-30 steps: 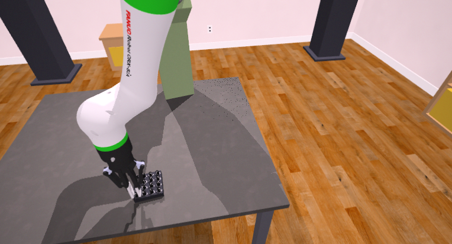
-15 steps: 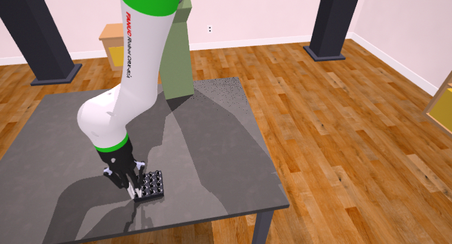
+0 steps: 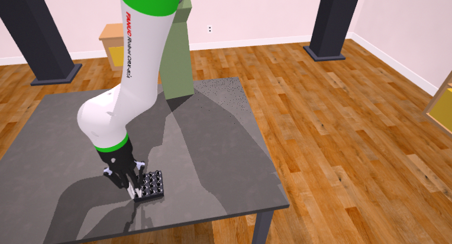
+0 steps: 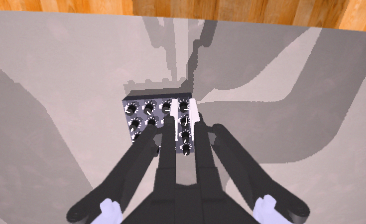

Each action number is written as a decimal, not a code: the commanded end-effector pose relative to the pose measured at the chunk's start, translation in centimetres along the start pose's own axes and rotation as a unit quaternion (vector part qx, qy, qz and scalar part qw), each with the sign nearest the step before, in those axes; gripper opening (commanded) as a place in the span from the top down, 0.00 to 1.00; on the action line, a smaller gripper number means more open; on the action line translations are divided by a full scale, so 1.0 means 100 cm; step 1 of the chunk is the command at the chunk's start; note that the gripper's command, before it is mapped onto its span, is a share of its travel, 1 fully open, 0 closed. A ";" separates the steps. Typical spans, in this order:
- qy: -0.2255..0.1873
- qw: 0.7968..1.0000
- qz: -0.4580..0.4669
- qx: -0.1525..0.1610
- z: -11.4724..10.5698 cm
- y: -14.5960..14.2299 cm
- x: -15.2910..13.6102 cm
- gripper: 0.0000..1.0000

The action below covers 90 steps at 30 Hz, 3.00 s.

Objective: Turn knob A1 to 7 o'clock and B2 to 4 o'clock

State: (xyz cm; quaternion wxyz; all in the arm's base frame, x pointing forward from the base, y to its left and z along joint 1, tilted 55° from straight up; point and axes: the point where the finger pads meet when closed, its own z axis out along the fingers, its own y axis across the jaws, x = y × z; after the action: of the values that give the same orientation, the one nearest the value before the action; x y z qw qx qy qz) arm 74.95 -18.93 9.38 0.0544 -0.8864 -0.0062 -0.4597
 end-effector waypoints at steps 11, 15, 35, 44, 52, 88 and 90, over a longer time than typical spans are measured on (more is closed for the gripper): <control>0.000 1.000 0.000 0.000 0.000 0.000 0.000 0.88; 0.000 1.000 0.000 0.000 0.000 0.000 0.000 0.88; 0.000 1.000 0.000 0.000 0.000 0.000 0.000 0.95; 0.000 1.000 0.000 0.000 0.000 0.000 0.000 0.95; 0.000 1.000 -0.001 0.000 0.000 0.000 0.000 0.95; 0.000 0.985 -0.170 0.000 0.000 0.000 0.000 0.95; 0.000 0.982 -0.191 0.000 0.000 0.000 0.000 0.95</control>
State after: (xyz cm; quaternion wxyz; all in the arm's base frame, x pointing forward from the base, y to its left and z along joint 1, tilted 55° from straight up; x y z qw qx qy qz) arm 74.95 -18.94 9.39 -0.0197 -0.8743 -0.1514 -0.4608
